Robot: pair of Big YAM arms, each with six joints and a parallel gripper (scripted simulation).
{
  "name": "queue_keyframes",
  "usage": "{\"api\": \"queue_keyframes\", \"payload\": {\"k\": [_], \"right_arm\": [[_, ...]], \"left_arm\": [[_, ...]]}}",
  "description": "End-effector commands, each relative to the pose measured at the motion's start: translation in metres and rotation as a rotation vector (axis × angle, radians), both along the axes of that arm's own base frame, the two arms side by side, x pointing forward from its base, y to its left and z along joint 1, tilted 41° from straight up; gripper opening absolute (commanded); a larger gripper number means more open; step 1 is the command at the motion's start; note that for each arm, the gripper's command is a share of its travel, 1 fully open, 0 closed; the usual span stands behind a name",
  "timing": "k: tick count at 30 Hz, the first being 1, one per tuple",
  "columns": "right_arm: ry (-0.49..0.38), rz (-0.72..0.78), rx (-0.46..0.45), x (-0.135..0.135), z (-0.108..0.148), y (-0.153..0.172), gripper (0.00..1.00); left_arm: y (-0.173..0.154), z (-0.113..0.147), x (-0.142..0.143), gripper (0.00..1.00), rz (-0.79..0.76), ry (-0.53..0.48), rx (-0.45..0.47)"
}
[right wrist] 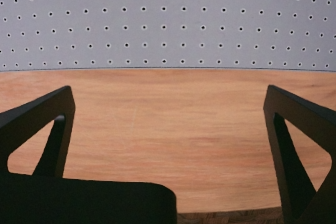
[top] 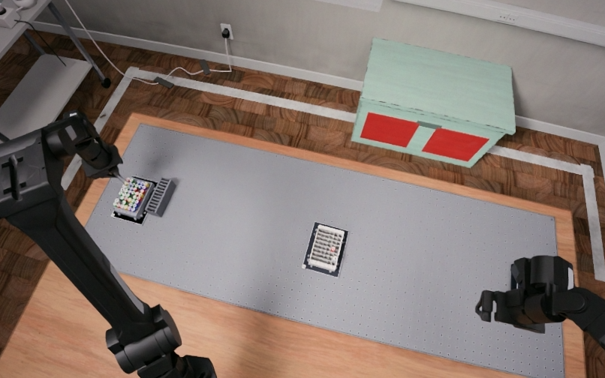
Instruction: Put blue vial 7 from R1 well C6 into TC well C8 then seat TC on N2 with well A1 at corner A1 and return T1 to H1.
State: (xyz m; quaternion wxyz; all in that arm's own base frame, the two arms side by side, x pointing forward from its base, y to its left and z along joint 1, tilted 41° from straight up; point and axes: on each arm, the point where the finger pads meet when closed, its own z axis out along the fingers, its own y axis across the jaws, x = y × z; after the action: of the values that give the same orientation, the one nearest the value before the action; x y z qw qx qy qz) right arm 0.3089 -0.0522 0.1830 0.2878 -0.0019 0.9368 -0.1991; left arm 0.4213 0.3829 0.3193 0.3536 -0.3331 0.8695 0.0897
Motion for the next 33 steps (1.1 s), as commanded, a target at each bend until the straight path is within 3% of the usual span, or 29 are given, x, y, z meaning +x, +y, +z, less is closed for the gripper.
{"api": "queue_keyframes", "payload": {"k": [1,33], "right_arm": [[-0.026,-0.002,0.005,0.005,0.01,0.001,1.0],[-0.026,-0.002,0.005,0.005,0.01,0.001,1.0]], "left_arm": [[0.0,-0.013,0.015,0.11,-0.009,0.006,-0.011],[0.001,-0.024,0.017,0.11,-0.009,0.014,-0.019]]}}
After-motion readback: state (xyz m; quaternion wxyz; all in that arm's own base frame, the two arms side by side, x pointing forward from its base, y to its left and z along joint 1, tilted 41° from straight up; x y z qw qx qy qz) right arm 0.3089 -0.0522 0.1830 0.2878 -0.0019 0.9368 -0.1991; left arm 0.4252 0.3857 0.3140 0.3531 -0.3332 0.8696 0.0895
